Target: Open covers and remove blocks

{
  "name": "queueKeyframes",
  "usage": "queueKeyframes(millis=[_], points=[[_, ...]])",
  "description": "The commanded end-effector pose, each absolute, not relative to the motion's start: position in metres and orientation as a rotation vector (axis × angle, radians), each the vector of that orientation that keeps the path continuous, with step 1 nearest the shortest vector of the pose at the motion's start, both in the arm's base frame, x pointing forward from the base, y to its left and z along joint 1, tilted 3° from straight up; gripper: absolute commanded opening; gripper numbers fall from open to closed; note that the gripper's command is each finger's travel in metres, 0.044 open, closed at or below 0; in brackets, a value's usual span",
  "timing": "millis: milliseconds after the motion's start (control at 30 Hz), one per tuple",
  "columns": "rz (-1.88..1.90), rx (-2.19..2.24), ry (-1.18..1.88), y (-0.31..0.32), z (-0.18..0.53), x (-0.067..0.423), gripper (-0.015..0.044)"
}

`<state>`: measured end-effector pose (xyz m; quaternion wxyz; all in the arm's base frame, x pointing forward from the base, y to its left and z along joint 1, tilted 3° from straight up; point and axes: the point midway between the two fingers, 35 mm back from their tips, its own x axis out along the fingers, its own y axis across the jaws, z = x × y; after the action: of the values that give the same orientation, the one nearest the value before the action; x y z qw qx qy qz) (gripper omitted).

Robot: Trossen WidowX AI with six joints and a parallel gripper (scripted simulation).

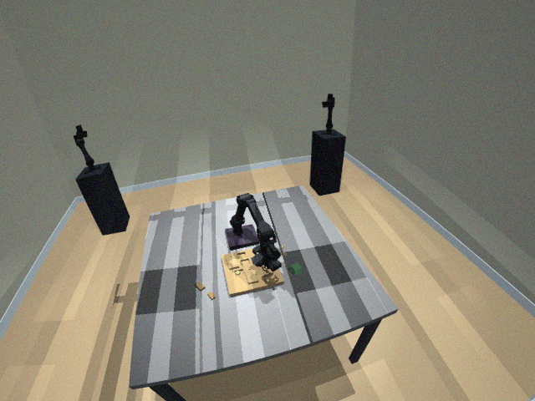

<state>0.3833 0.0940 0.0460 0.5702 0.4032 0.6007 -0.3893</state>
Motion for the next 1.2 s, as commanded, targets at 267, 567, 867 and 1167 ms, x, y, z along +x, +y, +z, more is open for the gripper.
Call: queueKeyframes(millis=[267, 567, 867, 1167], points=[[-0.913, 0.95, 1.401, 0.093, 0.063, 0.384, 0.008], [-0.914, 0.951, 1.4, 0.093, 0.074, 0.384, 0.008], [-0.914, 0.951, 1.4, 0.092, 0.097, 0.385, 0.008], [-0.914, 0.951, 1.4, 0.091, 0.119, 0.385, 0.008]])
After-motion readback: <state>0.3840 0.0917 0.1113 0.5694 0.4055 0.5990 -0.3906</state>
